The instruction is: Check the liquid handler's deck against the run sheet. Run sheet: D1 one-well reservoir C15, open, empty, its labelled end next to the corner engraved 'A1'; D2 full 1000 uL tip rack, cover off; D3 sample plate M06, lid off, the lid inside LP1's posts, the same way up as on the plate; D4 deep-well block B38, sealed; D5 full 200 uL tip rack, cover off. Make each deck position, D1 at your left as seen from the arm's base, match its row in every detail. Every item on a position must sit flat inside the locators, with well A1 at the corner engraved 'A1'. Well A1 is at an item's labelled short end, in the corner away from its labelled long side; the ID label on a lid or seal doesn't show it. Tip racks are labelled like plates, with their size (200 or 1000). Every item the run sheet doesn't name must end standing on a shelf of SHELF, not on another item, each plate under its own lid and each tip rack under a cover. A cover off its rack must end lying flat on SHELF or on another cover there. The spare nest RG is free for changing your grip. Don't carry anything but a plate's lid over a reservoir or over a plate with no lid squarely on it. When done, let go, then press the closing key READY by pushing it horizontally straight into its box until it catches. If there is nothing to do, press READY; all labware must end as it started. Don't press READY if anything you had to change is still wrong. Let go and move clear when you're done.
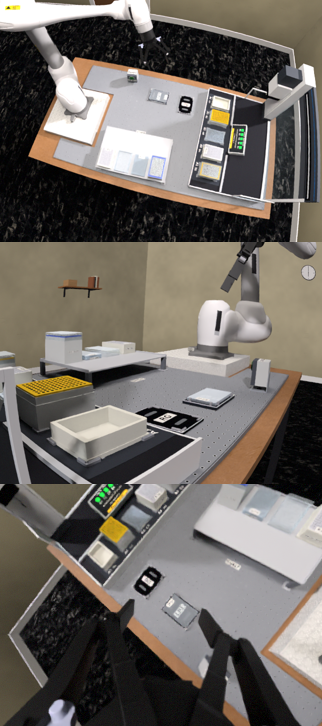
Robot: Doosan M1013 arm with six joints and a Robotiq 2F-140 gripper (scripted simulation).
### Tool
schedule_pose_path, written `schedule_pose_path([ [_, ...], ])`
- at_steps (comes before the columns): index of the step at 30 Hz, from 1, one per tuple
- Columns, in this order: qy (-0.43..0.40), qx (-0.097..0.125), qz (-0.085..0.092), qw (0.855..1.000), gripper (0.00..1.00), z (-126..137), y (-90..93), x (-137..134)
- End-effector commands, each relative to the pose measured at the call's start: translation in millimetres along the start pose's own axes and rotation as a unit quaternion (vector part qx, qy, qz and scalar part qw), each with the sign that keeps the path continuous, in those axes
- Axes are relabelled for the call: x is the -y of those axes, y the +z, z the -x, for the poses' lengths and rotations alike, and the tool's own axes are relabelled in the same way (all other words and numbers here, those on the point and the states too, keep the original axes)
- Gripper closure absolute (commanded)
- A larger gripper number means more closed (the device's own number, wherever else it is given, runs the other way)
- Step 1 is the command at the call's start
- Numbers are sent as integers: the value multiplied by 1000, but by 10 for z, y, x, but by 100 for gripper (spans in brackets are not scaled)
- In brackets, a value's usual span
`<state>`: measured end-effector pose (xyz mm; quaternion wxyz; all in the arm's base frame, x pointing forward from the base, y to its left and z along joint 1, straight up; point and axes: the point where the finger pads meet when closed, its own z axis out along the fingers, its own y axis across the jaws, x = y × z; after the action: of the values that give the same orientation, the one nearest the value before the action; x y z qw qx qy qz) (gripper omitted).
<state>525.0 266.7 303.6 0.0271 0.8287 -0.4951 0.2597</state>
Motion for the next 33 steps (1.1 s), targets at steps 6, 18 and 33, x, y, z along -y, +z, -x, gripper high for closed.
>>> schedule_pose_path([
  [6,-74,42,-2,996,21,-313,231,118],
  [18,-161,87,-7,983,21,-700,517,254],
  [33,-273,145,-13,951,21,-1203,890,431],
])
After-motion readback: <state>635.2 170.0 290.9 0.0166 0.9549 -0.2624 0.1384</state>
